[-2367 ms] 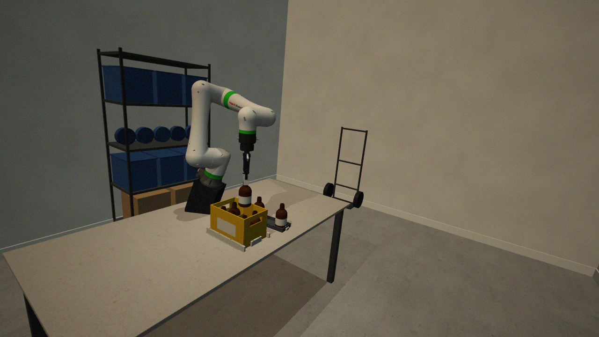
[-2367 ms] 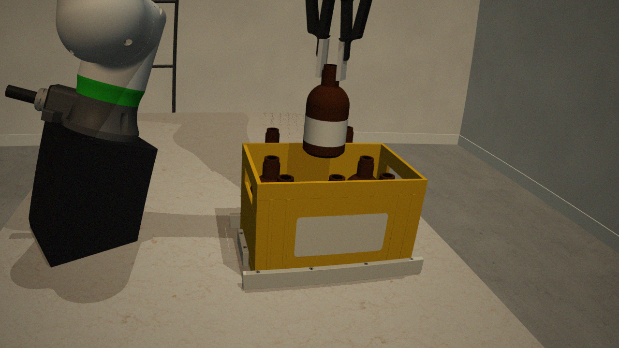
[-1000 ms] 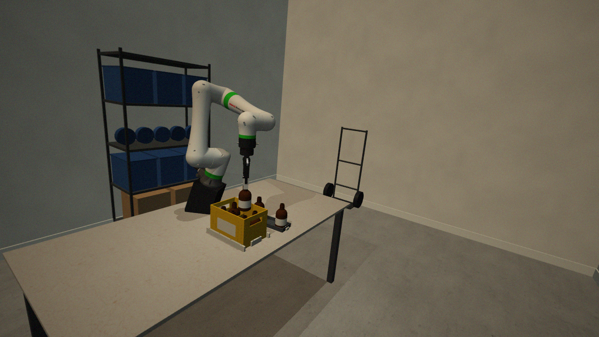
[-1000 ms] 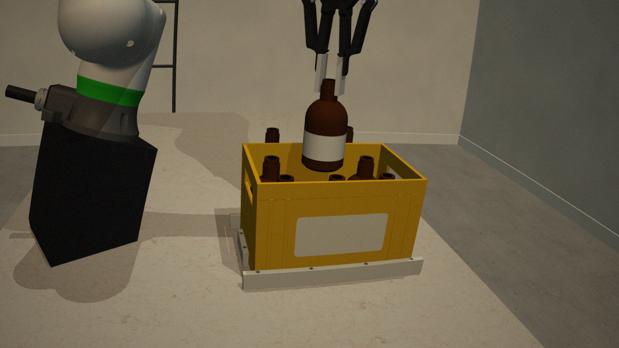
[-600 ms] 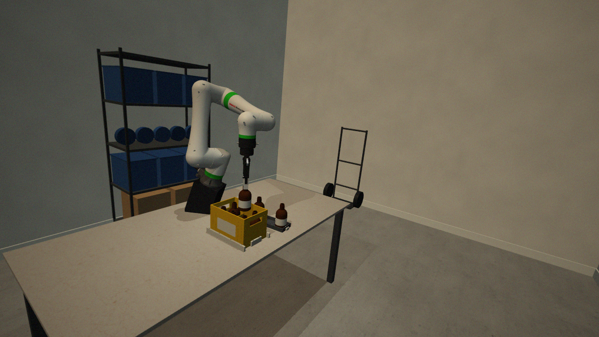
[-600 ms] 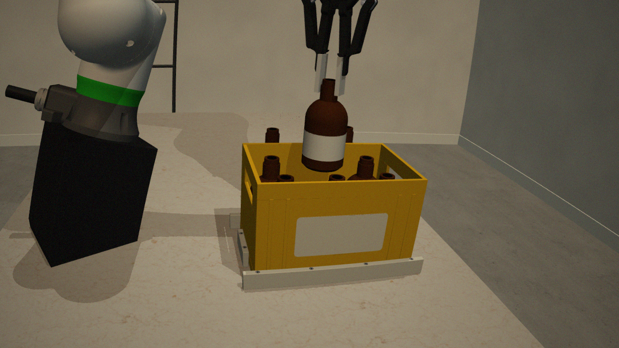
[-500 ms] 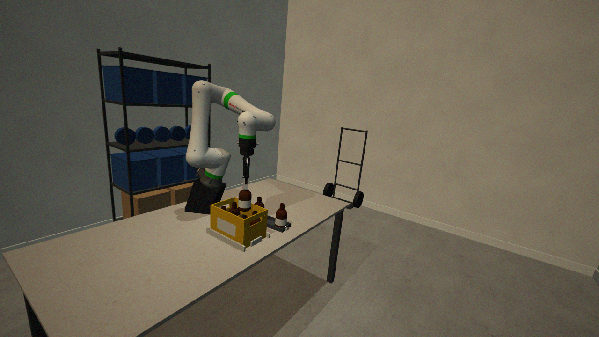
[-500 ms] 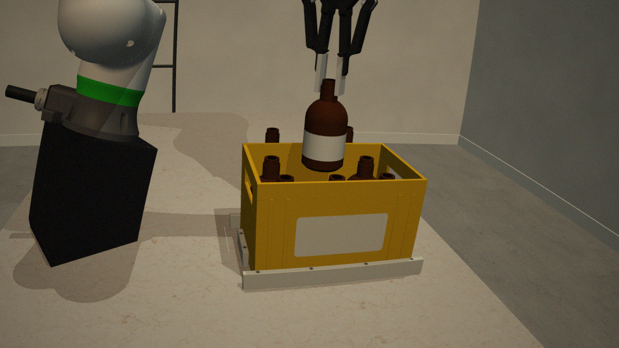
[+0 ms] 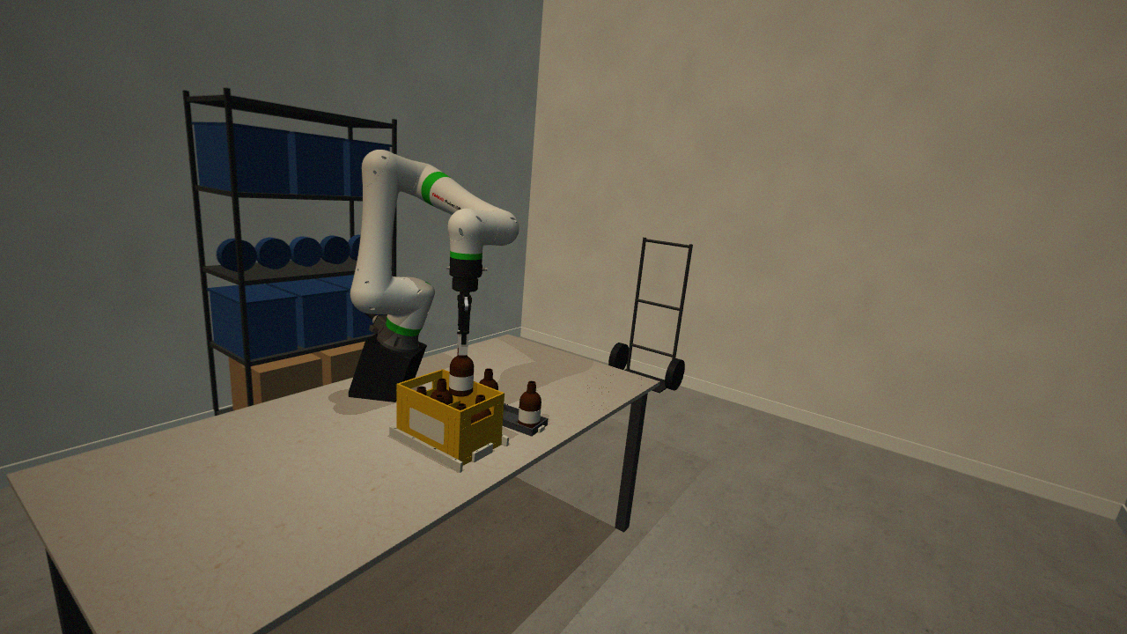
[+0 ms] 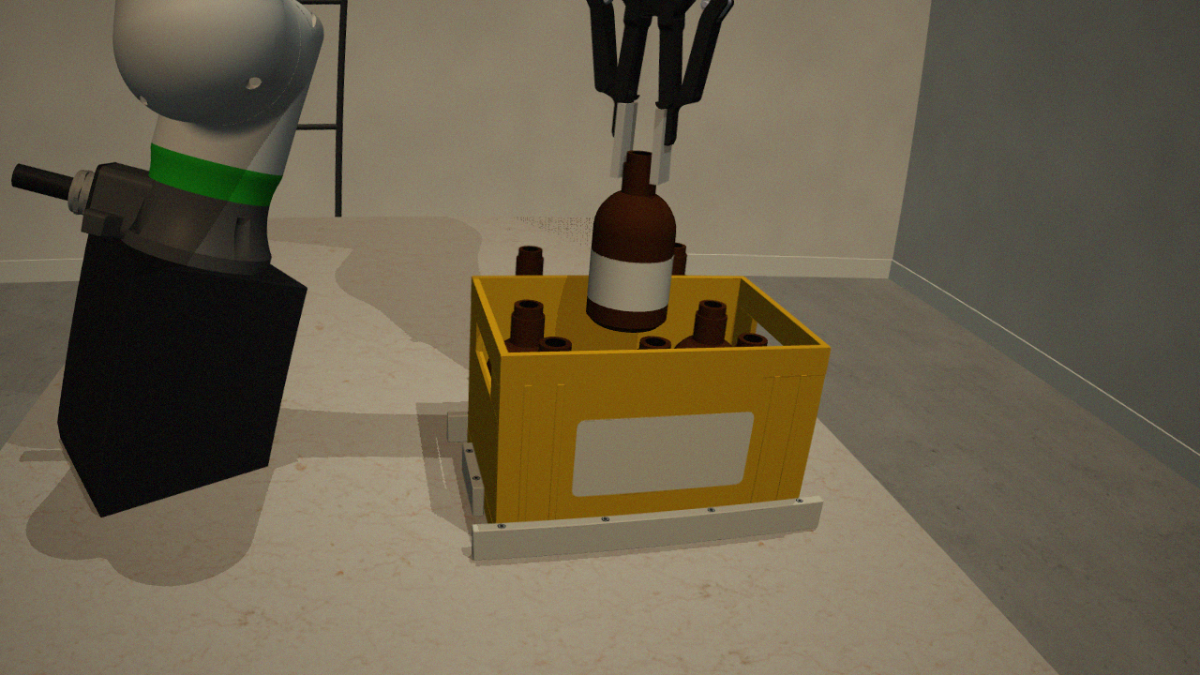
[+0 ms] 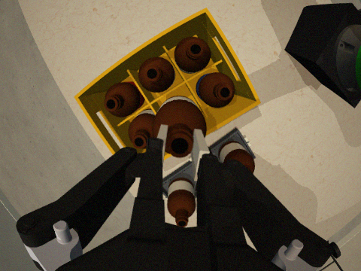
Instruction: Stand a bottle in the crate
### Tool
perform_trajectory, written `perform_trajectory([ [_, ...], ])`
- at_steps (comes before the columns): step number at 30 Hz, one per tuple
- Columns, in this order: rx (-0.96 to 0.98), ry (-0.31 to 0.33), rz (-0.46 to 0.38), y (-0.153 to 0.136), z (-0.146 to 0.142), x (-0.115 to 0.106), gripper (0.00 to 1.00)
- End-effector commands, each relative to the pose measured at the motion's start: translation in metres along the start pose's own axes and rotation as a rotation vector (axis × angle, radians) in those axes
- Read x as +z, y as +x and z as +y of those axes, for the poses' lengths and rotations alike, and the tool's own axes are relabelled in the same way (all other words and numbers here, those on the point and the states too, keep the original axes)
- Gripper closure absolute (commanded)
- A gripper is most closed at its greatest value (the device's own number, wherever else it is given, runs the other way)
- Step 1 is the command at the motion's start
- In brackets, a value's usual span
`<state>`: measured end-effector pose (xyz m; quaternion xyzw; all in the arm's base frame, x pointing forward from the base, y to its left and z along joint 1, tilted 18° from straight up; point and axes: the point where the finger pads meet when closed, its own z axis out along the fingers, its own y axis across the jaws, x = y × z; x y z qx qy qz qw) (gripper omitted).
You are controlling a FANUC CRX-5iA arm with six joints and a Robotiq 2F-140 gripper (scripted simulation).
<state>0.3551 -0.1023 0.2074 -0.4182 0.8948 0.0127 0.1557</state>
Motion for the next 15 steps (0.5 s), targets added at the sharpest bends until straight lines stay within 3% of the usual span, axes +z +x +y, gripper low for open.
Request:
perform_trajectory([
  [1, 0.000, 0.000, 0.000, 0.0000, -0.0002, -0.0002, 1.00],
  [15, 0.000, 0.000, 0.000, -0.0001, -0.0002, 0.0026, 1.00],
])
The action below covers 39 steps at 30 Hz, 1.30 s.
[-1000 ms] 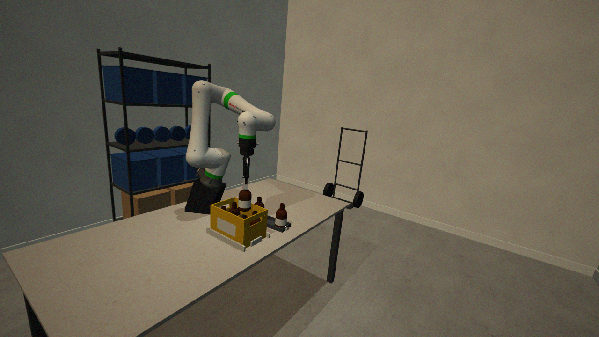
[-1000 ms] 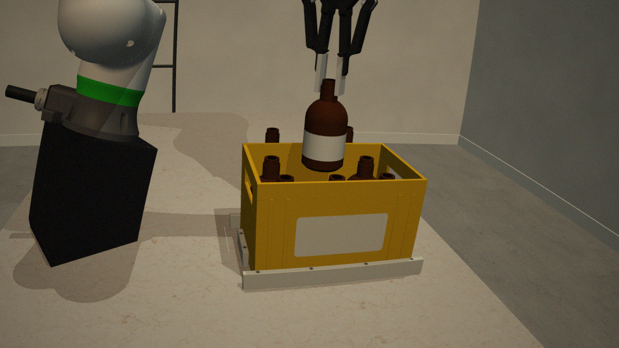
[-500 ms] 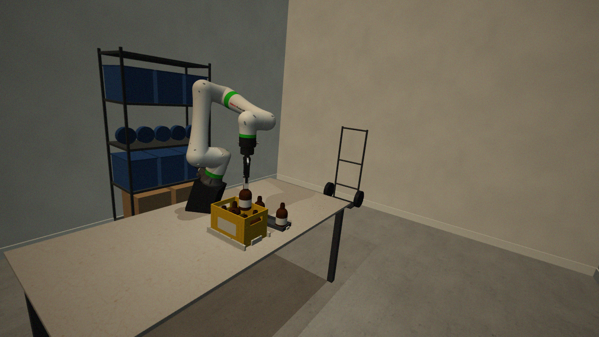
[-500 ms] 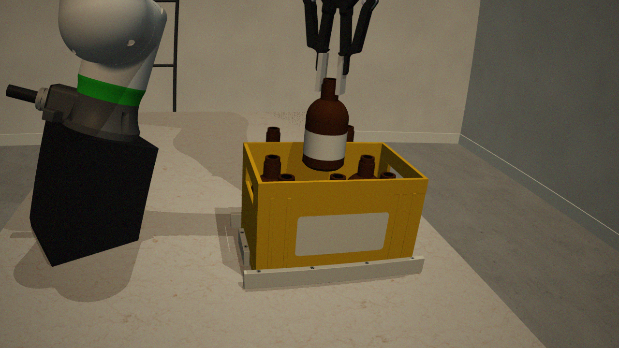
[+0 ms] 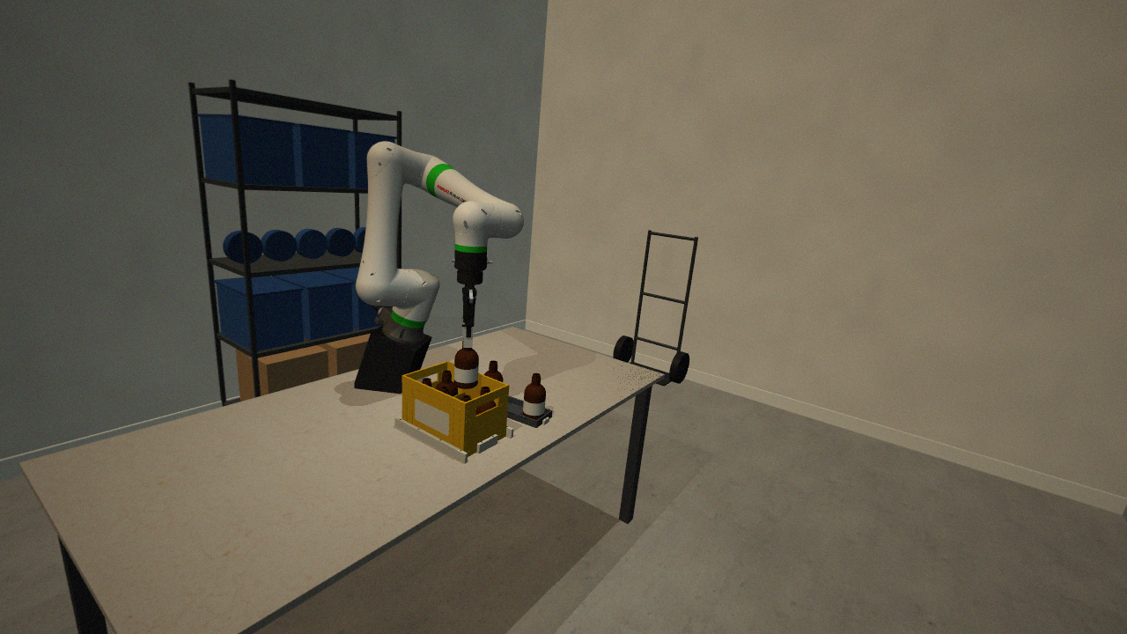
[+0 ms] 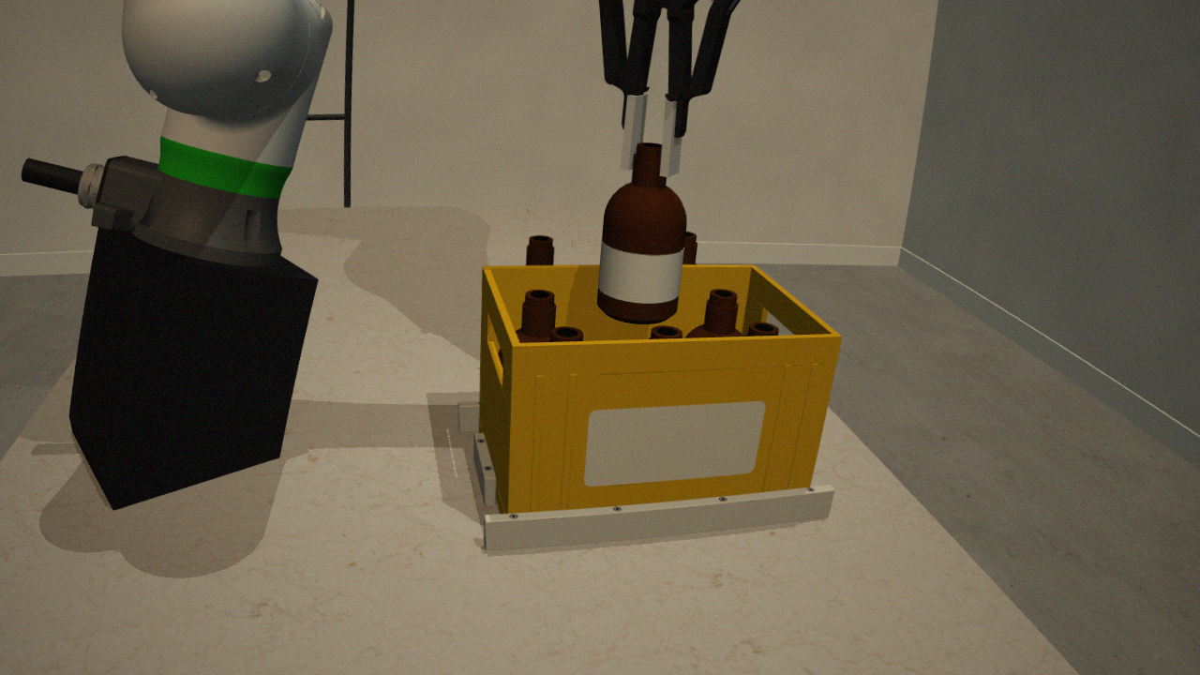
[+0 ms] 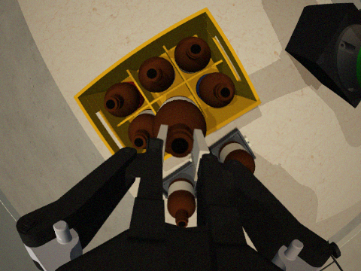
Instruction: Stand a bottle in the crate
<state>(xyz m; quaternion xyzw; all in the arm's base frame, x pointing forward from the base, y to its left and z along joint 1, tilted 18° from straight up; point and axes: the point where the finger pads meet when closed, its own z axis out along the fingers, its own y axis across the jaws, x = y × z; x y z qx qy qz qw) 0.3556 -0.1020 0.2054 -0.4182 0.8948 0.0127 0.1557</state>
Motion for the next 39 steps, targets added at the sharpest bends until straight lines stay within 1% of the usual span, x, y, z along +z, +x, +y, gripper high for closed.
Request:
perform_trajectory([
  [1, 0.000, 0.000, 0.000, 0.000, 0.000, 0.001, 1.00],
  [10, 0.000, 0.000, 0.000, 0.000, 0.000, 0.007, 1.00],
  [25, 0.000, 0.000, 0.000, 0.000, 0.000, 0.024, 1.00],
  [39, 0.000, 0.000, 0.000, 0.000, 0.000, 0.035, 1.00],
])
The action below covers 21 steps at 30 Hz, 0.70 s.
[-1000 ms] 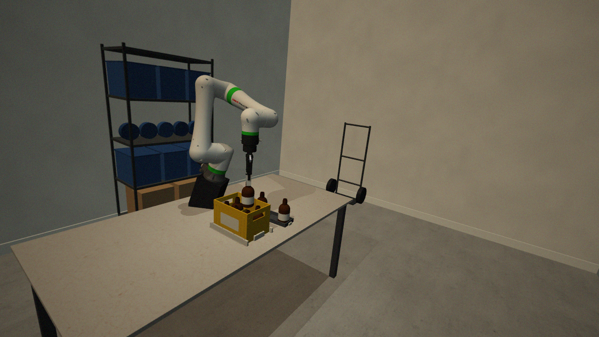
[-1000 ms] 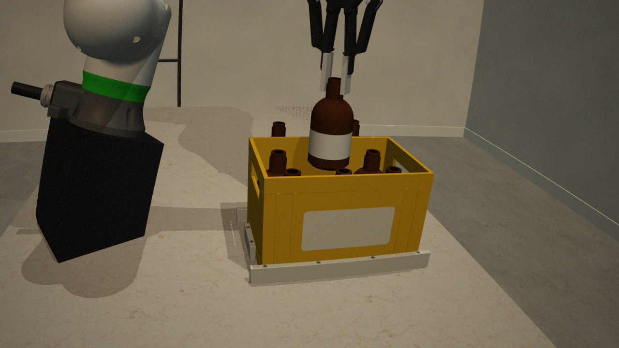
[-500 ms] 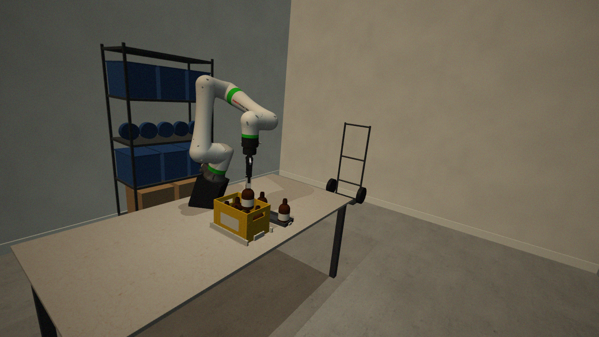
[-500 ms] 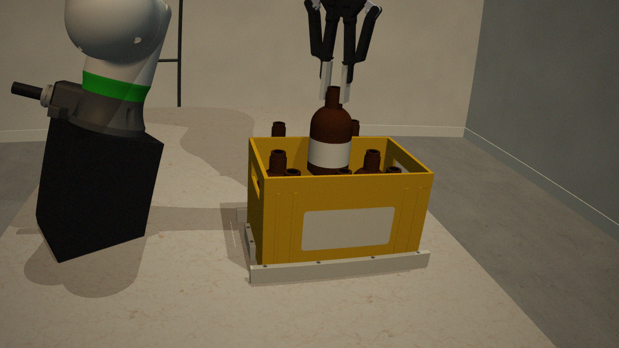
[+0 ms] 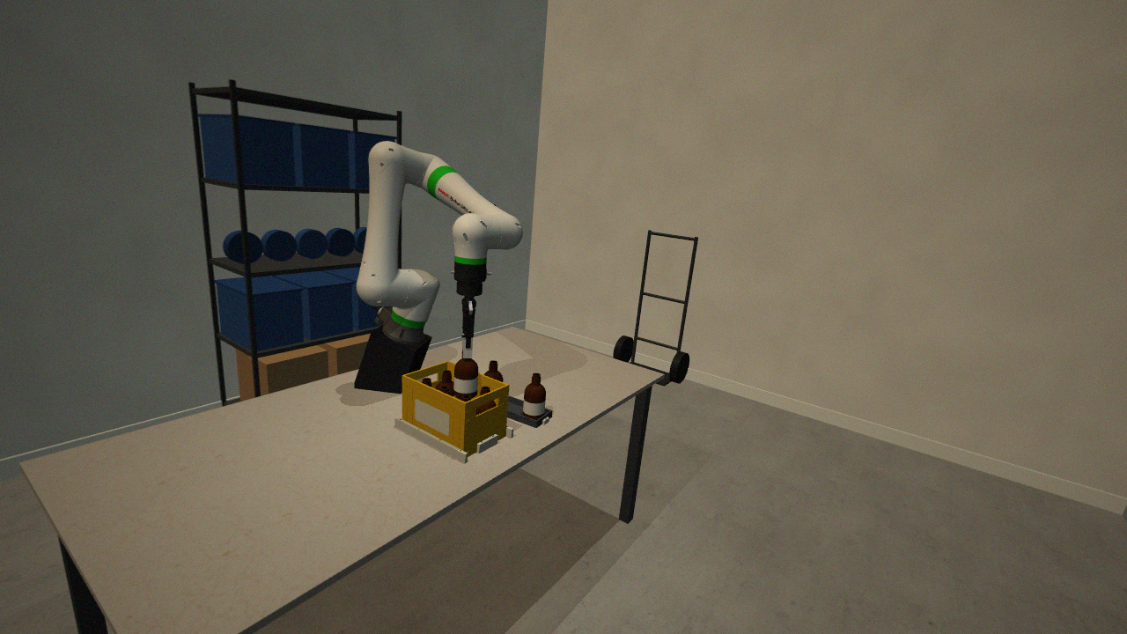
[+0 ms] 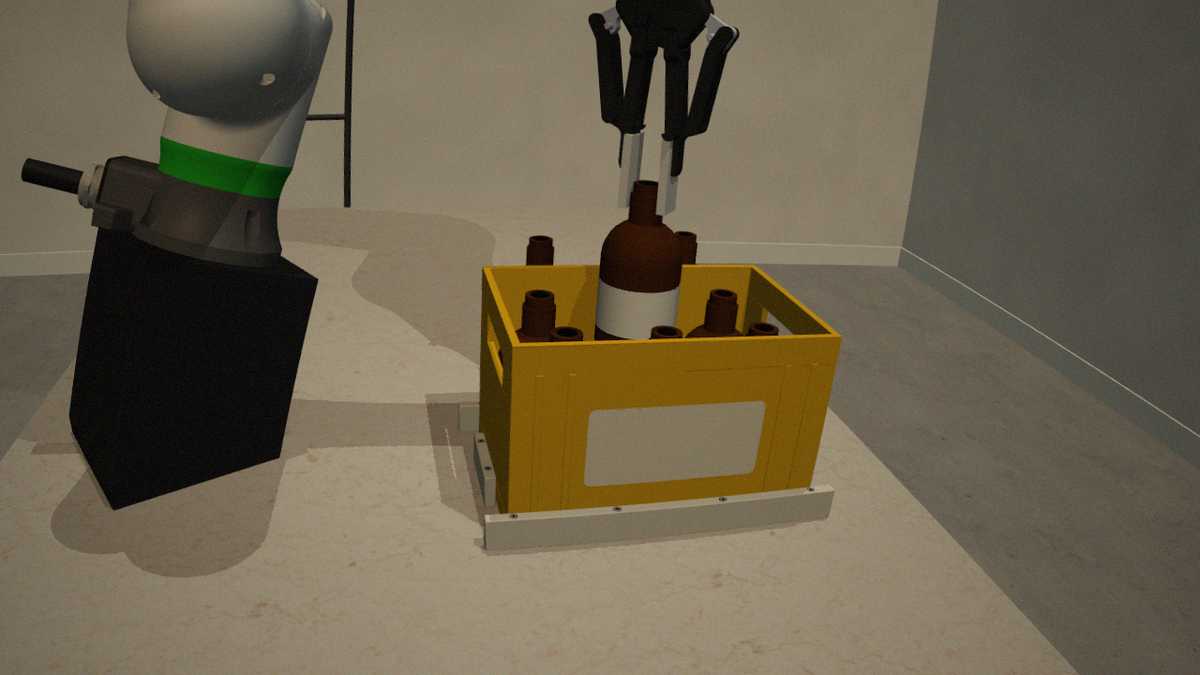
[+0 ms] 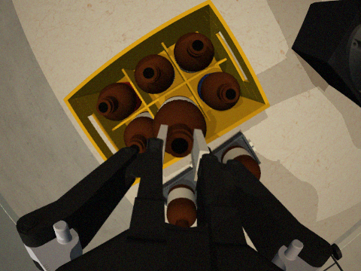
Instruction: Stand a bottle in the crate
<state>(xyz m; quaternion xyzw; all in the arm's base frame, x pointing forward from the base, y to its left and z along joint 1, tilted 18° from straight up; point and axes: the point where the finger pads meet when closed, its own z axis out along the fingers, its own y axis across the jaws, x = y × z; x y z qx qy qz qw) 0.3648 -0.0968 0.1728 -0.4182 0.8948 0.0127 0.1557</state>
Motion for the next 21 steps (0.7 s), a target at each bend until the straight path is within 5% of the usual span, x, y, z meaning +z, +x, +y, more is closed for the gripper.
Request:
perform_trajectory([
  [1, 0.000, 0.000, 0.000, -0.0001, -0.0002, 0.0013, 1.00],
  [21, 0.000, 0.000, 0.000, -0.0001, -0.0002, 0.0034, 1.00],
])
